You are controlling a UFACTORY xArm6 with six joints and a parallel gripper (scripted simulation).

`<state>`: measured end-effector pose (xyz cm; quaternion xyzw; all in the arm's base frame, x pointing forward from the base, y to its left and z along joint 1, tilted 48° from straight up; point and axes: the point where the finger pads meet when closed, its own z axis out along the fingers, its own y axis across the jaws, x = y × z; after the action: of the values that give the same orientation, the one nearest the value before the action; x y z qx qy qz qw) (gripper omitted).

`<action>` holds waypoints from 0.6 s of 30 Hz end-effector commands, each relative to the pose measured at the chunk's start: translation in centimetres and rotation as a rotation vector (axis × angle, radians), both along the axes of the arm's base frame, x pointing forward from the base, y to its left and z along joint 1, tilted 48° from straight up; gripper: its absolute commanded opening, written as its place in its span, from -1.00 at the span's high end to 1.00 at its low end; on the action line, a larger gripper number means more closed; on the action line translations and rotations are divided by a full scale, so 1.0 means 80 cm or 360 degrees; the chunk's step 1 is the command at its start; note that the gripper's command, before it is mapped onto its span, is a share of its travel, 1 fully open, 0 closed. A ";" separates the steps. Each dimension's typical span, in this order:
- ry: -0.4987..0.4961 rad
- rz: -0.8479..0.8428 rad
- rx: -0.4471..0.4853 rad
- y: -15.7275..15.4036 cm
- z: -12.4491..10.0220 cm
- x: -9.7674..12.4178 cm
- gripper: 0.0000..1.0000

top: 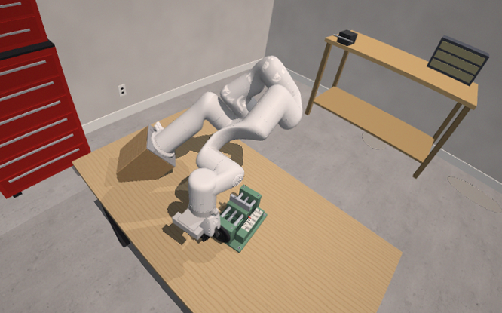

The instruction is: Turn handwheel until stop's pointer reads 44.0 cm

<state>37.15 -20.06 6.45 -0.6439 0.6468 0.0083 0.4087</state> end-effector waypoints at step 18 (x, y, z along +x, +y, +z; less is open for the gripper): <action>-0.0001 -0.0002 -0.0003 -0.006 0.007 -0.002 0.88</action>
<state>37.02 -20.38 6.91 -0.6439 0.6468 0.0083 0.4088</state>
